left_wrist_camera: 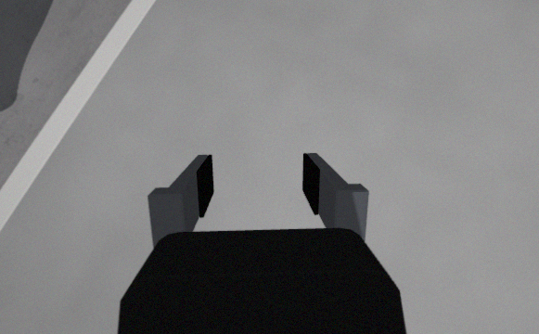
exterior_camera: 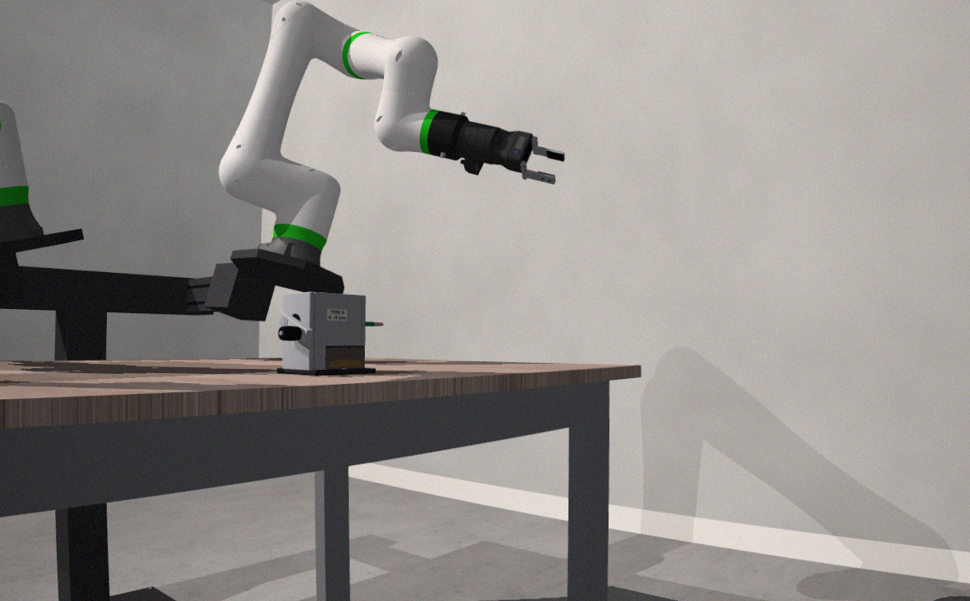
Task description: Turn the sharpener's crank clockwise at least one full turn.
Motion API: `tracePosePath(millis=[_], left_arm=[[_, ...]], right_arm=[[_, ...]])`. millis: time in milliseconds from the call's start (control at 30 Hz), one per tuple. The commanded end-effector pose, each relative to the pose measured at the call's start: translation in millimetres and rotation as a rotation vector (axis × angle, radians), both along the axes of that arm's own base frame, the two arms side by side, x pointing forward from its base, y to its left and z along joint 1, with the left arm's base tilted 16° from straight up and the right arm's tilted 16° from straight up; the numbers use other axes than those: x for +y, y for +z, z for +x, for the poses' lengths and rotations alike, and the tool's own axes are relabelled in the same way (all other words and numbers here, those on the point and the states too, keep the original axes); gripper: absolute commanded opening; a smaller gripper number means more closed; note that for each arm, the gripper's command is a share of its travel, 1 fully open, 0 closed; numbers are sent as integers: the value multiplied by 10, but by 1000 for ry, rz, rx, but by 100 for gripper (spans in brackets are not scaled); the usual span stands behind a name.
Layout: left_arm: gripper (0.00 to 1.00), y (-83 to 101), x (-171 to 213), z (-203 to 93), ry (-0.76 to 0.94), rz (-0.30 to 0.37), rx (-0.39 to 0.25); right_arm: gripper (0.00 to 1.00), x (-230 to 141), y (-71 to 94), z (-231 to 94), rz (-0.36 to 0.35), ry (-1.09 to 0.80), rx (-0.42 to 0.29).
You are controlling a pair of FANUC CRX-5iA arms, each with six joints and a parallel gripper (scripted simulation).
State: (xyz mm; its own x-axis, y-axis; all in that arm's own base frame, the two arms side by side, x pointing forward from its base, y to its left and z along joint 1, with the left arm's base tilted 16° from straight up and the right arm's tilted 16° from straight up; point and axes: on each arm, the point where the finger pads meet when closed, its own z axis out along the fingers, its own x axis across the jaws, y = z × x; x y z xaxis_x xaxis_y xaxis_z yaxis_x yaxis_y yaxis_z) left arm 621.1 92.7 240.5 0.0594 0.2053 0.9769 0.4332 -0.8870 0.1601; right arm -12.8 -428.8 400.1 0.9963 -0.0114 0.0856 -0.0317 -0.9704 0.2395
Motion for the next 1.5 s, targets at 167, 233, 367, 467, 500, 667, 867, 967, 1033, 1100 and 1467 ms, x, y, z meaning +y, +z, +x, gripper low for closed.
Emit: tracePosePath(millis=[167, 233, 367, 467, 500, 667, 867, 967, 1033, 1100, 1467], left_arm=[[100, 11, -3, 4, 0, 0, -2], [100, 11, -3, 4, 0, 0, -2], [100, 11, -3, 4, 0, 0, -2], [100, 11, -3, 4, 0, 0, -2], [100, 11, -3, 4, 0, 0, -2], [100, 11, -3, 4, 0, 0, -2], [100, 10, -3, 4, 0, 0, -2], [100, -24, -17, 6, 7, -19, -3], [100, -98, -48, 10, 23, -60, -6], [100, -156, -74, 13, 35, -91, -9], [100, -864, -465, 0, 207, -455, -41]], right_arm=[[100, -8, 71, -35, -16, 2, 8], [100, -9, 83, -42, -19, 2, 10], [100, -11, 101, -51, -23, 3, 13], [100, -11, 109, -56, -25, 3, 14], [100, -12, 110, -57, -25, 3, 14], [100, -12, 113, -58, -26, 4, 14], [100, -12, 114, -59, -26, 4, 14], [100, -12, 114, -59, -26, 4, 14], [100, -12, 114, -59, -26, 4, 14], [100, -12, 114, -59, -26, 4, 14], [100, -12, 114, -59, -26, 4, 14]])
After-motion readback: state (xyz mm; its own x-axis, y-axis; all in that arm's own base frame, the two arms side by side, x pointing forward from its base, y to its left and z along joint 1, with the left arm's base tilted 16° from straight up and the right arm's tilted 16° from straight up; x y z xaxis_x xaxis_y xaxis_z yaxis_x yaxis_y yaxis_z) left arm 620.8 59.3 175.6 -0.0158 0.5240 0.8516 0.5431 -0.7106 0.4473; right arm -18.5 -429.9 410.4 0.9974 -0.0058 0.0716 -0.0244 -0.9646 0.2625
